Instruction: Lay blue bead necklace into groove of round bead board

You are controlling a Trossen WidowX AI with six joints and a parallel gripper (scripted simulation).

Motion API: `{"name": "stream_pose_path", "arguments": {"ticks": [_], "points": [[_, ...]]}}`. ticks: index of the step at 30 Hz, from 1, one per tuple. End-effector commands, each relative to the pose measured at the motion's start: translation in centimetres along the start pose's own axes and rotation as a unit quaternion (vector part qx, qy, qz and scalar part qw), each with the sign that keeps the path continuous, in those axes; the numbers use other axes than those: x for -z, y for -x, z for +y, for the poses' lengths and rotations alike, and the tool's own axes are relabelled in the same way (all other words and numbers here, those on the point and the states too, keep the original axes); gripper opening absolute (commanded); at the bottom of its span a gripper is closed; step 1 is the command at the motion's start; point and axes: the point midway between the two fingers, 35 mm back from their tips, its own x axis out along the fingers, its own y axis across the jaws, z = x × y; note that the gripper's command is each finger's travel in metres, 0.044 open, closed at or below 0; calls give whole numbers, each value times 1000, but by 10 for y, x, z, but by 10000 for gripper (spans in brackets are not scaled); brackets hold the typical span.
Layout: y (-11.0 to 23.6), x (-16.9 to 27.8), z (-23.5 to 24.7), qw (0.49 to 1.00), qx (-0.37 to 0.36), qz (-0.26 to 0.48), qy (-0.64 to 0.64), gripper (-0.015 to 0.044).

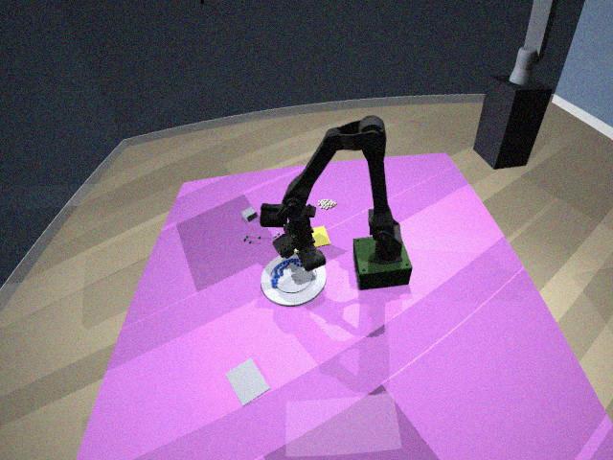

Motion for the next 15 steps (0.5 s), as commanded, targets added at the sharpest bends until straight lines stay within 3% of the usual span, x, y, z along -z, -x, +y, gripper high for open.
{"name": "stream_pose_path", "arguments": {"ticks": [1,15], "points": [[0,0,0,1000,0,0,0,79],[1,1,1,1000,-2,3,0,440]]}}
